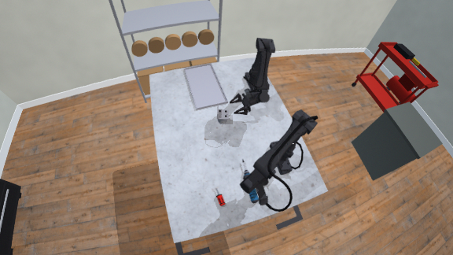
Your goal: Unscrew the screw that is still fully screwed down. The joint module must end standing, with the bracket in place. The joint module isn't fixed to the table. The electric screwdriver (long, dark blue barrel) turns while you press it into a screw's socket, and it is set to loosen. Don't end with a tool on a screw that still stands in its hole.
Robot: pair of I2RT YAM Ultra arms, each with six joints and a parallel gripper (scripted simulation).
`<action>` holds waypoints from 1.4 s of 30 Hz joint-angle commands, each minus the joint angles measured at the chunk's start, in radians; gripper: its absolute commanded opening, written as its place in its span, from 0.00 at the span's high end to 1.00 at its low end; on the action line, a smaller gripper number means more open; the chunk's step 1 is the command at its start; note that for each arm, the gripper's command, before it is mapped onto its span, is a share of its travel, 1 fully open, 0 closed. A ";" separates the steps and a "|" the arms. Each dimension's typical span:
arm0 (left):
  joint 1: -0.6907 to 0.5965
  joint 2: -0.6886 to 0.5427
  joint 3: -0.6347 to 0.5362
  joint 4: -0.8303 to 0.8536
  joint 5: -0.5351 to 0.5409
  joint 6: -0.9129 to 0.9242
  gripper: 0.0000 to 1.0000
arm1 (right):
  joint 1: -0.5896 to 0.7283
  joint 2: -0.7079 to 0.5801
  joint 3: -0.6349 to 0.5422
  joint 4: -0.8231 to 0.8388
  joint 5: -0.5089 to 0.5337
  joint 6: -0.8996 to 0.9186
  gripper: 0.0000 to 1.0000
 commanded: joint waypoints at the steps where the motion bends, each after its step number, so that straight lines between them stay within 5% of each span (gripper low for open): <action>1: 0.000 -0.004 0.007 -0.006 -0.001 0.002 0.35 | -0.005 -0.052 0.036 -0.074 0.018 -0.005 0.14; 42: 0.000 -0.004 0.007 -0.006 -0.001 0.002 0.35 | -0.005 -0.238 0.177 -0.439 0.018 0.003 0.14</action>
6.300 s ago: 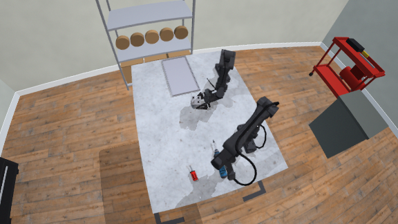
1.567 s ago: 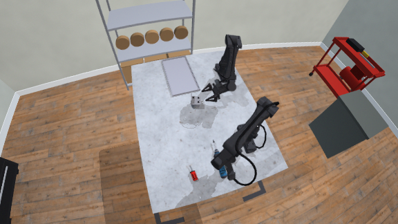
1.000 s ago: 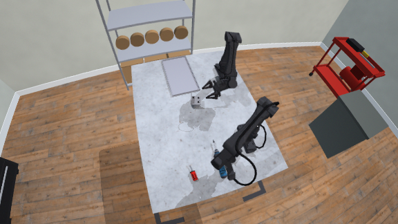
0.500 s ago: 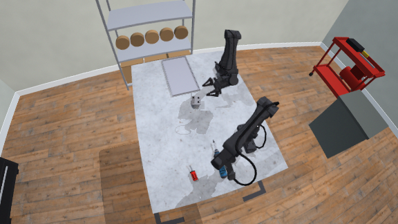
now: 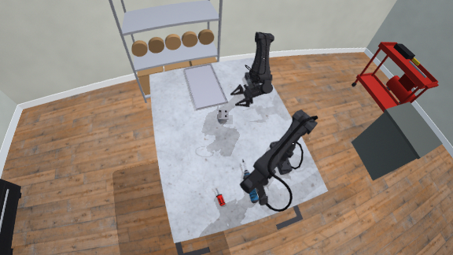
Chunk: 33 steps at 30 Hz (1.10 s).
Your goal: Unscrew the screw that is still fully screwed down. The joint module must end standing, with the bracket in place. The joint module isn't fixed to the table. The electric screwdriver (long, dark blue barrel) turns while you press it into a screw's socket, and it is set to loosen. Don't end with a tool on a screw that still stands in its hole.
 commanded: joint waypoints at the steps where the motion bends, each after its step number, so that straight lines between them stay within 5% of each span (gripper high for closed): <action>1: 0.000 -0.004 0.007 -0.006 -0.001 0.002 0.35 | -0.005 0.006 0.023 -0.051 0.015 0.004 0.14; 18: 0.000 -0.004 0.007 -0.006 -0.001 0.002 0.35 | -0.005 -0.028 0.055 -0.112 0.016 0.013 0.14; 33: 0.000 -0.004 0.007 -0.006 -0.001 0.002 0.35 | -0.131 -0.010 0.094 -0.138 -0.225 -0.140 0.14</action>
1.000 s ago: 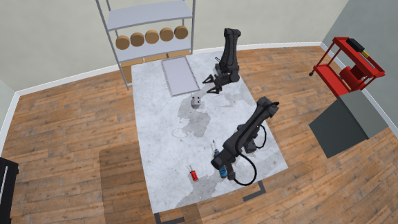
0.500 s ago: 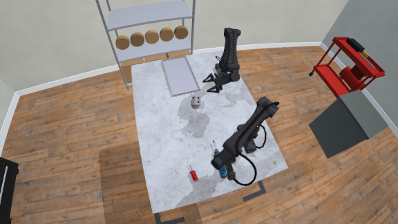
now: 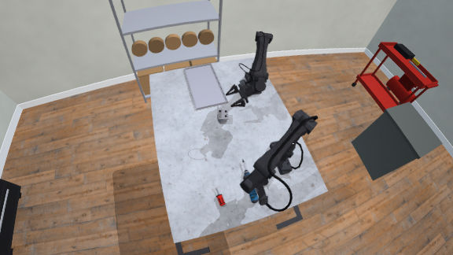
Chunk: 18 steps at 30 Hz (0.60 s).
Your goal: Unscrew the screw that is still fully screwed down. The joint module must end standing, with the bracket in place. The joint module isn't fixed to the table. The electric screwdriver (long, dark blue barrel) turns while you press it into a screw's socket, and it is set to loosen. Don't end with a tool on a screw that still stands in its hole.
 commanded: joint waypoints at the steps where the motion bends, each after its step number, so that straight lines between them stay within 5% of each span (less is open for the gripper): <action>1: 0.000 -0.004 0.007 -0.006 -0.001 0.002 0.35 | -0.008 0.006 0.028 -0.028 -0.044 -0.029 0.14; 18: 0.000 -0.004 0.007 -0.006 -0.001 0.002 0.35 | -0.130 0.002 0.071 -0.077 -0.264 -0.168 0.14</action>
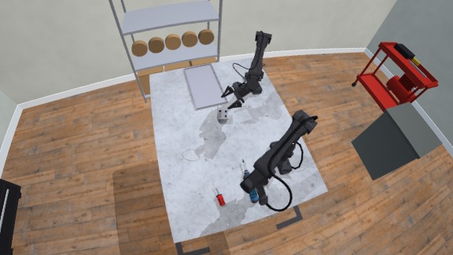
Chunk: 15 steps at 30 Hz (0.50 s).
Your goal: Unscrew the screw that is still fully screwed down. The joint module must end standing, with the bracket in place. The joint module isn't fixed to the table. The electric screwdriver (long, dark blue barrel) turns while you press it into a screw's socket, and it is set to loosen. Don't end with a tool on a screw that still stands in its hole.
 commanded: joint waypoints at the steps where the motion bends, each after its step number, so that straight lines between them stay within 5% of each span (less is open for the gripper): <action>1: 0.000 -0.004 0.007 -0.006 -0.001 0.002 0.35 | -0.006 -0.003 0.029 -0.027 -0.037 -0.024 0.14; 15: 0.000 -0.004 0.007 -0.006 -0.001 0.002 0.35 | -0.128 0.009 0.070 -0.077 -0.257 -0.163 0.14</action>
